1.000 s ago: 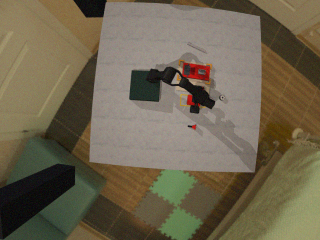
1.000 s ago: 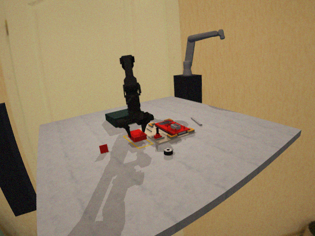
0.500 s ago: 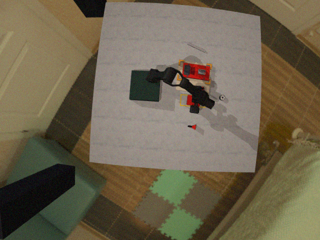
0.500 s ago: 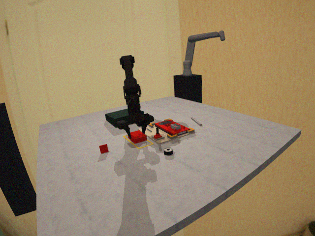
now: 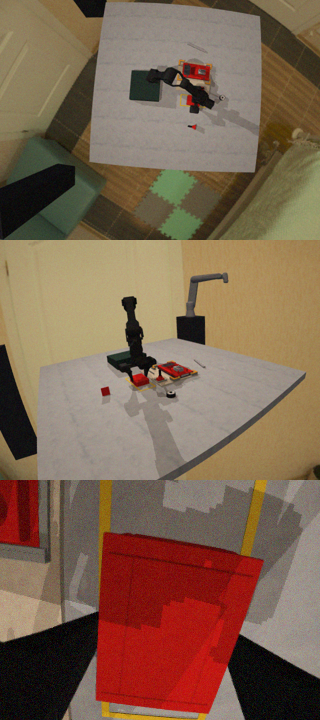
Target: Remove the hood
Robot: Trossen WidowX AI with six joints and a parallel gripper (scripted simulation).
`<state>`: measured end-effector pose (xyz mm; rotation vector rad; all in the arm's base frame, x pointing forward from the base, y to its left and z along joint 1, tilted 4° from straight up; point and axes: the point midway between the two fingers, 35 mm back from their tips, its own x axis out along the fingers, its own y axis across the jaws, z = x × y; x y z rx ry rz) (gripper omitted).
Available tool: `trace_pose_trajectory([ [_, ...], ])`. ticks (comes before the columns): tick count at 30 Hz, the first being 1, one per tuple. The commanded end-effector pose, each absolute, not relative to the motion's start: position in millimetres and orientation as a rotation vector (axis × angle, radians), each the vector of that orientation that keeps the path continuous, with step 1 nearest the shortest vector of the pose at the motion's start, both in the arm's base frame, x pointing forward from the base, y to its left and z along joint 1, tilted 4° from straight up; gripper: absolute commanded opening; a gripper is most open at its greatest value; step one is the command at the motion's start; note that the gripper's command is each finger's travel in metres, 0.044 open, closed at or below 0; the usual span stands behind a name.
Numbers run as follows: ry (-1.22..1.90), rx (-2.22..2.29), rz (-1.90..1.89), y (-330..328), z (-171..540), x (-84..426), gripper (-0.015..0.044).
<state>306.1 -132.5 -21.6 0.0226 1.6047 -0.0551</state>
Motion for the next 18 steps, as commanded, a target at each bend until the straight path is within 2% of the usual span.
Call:
trace_pose_trajectory([
  [1,1.604,0.023,-0.055,-132.5,-21.4,306.2,0.0184],
  [11,1.604,0.022,-0.055,-132.6,-19.4,306.5,0.044],
  [18,1.607,0.018,-0.059,-131.5,34.4,310.2,0.044],
])
